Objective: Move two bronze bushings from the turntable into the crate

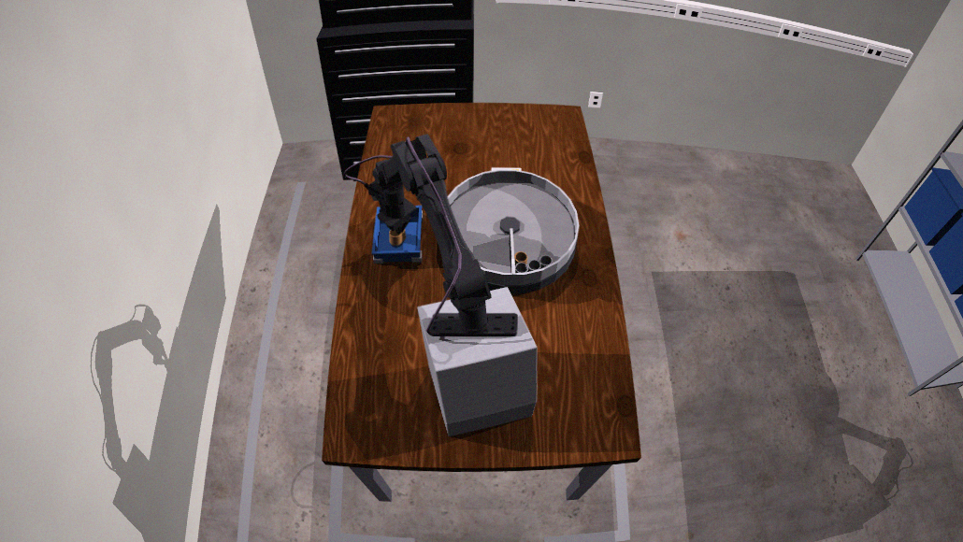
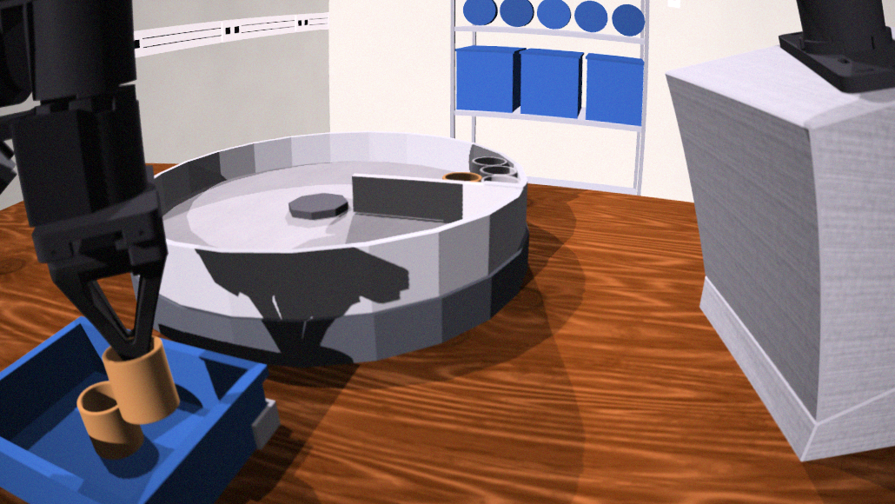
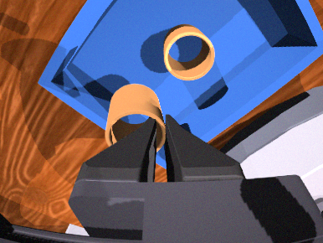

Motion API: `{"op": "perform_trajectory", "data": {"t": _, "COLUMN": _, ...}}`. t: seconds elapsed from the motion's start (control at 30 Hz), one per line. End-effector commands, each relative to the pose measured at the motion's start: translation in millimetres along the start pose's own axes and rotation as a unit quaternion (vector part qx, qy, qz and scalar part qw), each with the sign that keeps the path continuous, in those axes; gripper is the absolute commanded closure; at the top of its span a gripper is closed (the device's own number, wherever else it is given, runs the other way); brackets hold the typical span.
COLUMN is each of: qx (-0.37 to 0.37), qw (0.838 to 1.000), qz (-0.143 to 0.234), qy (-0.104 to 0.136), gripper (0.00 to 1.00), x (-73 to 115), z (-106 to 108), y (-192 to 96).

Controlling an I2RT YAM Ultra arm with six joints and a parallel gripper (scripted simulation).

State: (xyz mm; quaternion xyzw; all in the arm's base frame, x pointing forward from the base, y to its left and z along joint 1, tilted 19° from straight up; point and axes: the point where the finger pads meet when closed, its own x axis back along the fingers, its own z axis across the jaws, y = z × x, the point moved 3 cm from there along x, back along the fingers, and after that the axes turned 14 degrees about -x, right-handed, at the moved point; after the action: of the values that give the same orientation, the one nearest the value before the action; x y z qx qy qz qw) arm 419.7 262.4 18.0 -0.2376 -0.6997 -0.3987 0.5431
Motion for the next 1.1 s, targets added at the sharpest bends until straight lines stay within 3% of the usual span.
{"op": "perform_trajectory", "data": {"t": 0.0, "qx": 0.0, "qw": 0.999, "qz": -0.036, "qy": 0.002, "gripper": 1.0, "x": 17.4, "z": -4, "y": 20}}
{"op": "perform_trajectory", "data": {"t": 0.1, "qx": 0.0, "qw": 1.0, "qz": -0.02, "qy": 0.003, "gripper": 1.0, "x": 0.3, "z": -3, "y": 13}}
{"op": "perform_trajectory", "data": {"t": 0.37, "qx": 0.002, "qw": 1.0, "qz": -0.026, "qy": 0.003, "gripper": 1.0, "x": -4.2, "z": -2, "y": 16}}
{"op": "perform_trajectory", "data": {"t": 0.4, "qx": 0.0, "qw": 0.999, "qz": -0.038, "qy": 0.002, "gripper": 1.0, "x": 5.4, "z": -4, "y": 22}}
{"op": "perform_trajectory", "data": {"t": 0.47, "qx": 0.001, "qw": 1.0, "qz": -0.02, "qy": 0.003, "gripper": 1.0, "x": -14.3, "z": -3, "y": 14}}
{"op": "perform_trajectory", "data": {"t": 0.7, "qx": 0.003, "qw": 1.0, "qz": -0.02, "qy": 0.004, "gripper": 1.0, "x": -26.3, "z": -1, "y": 14}}
{"op": "perform_trajectory", "data": {"t": 0.8, "qx": 0.001, "qw": 0.999, "qz": -0.032, "qy": 0.003, "gripper": 1.0, "x": -19.6, "z": -4, "y": 21}}
{"op": "perform_trajectory", "data": {"t": 0.87, "qx": 0.001, "qw": 1.0, "qz": -0.021, "qy": 0.003, "gripper": 1.0, "x": -31.9, "z": -3, "y": 15}}
{"op": "perform_trajectory", "data": {"t": 0.93, "qx": 0.001, "qw": 1.0, "qz": -0.021, "qy": 0.003, "gripper": 1.0, "x": -31.9, "z": -3, "y": 15}}
{"op": "perform_trajectory", "data": {"t": 0.97, "qx": 0.0, "qw": 0.999, "qz": -0.032, "qy": 0.002, "gripper": 1.0, "x": -22.3, "z": -5, "y": 21}}
{"op": "perform_trajectory", "data": {"t": 1.07, "qx": 0.001, "qw": 1.0, "qz": -0.017, "qy": 0.003, "gripper": 1.0, "x": -34.4, "z": -4, "y": 13}}
